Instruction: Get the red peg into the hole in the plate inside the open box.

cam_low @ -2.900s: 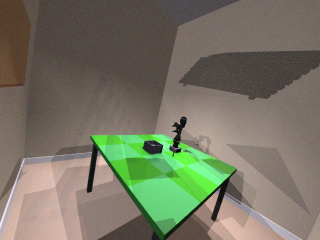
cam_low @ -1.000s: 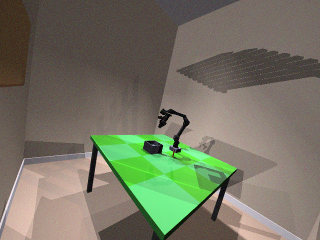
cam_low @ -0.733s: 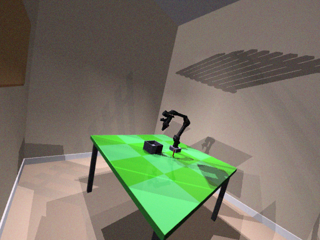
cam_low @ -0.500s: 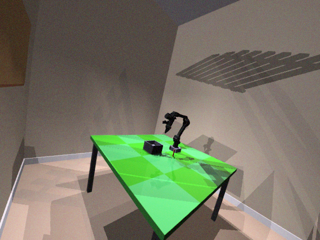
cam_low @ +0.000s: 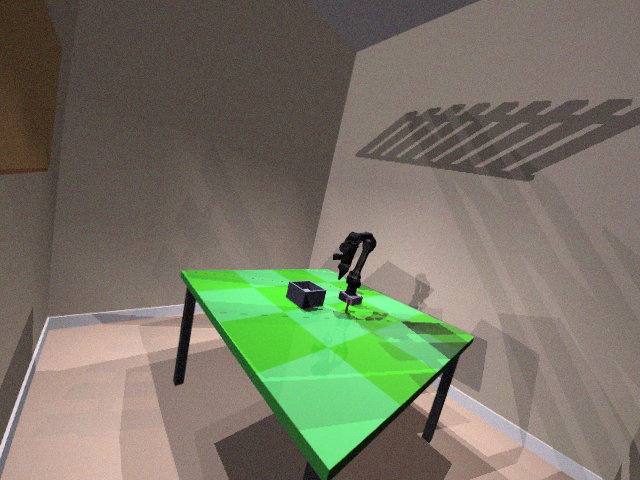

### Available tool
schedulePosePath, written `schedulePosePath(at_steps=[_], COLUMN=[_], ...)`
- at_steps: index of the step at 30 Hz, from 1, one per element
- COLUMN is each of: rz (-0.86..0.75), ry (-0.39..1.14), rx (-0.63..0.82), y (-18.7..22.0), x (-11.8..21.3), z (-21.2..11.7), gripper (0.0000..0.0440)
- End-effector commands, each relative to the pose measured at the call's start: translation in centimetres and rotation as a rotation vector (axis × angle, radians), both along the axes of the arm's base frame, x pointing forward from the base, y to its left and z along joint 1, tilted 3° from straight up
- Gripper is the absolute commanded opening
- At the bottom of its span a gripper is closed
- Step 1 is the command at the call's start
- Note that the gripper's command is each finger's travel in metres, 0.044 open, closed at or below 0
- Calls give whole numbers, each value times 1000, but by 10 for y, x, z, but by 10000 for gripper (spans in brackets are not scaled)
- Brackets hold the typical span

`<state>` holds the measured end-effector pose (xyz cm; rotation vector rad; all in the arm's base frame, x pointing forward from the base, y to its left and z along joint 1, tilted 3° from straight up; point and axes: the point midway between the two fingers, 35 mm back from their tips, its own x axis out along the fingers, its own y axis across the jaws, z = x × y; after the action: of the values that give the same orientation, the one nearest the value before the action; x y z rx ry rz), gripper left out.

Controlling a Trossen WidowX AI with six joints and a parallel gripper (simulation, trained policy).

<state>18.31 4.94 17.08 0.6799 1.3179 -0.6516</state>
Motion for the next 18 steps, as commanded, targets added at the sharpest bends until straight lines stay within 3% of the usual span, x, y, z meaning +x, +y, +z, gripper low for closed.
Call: schedulePosePath(at_steps=[1, 18], rz=[-40, -103], ry=[41, 61], rx=[-17, -2], y=[14, 59], x=[-11, -23], z=[-20, -99], gripper=[440, 440])
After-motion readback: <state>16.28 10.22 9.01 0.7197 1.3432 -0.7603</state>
